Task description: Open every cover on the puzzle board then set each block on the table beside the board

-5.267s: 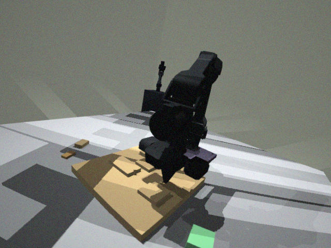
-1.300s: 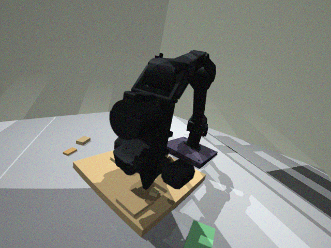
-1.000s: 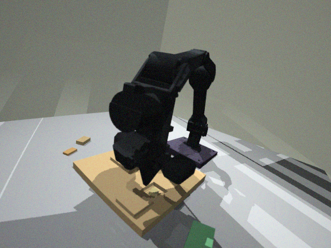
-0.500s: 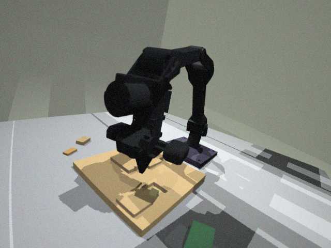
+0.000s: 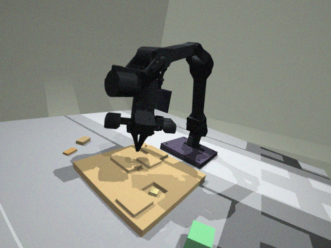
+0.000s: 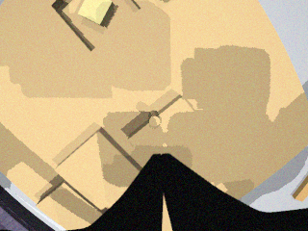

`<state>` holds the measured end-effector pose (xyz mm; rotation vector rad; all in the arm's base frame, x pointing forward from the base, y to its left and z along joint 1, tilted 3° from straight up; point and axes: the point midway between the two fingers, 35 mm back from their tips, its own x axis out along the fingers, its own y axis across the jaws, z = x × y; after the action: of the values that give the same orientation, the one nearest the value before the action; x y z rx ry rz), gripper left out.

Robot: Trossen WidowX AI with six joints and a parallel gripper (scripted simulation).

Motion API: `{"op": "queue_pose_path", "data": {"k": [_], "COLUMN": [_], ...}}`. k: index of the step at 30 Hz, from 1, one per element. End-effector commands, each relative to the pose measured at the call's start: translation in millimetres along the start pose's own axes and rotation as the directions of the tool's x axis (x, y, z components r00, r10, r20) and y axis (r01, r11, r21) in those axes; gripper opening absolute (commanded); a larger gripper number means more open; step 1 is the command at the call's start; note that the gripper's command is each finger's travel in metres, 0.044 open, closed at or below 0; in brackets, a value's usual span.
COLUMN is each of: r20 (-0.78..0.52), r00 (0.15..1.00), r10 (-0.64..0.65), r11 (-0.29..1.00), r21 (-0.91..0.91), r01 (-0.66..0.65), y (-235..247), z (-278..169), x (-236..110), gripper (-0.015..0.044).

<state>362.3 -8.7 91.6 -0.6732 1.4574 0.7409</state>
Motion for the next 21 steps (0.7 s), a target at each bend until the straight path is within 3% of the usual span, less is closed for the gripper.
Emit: {"op": "queue_pose_path", "data": {"k": [1, 12, 21], "r20": [-0.004, -0.007, -0.007], "r00": [1.000, 1.000, 1.000], "r10": [-0.007, -0.005, -0.005], "r11": [0.988, 0.805, 0.787], "r21": [-0.157, -0.594, -0.617], "r01": [0.006, 0.000, 0.000], "y": [2, 19, 21], "z": [-21, -79, -82], "x": [-1, 2, 3], "gripper": [0.0000, 0.0000, 0.0000]}}
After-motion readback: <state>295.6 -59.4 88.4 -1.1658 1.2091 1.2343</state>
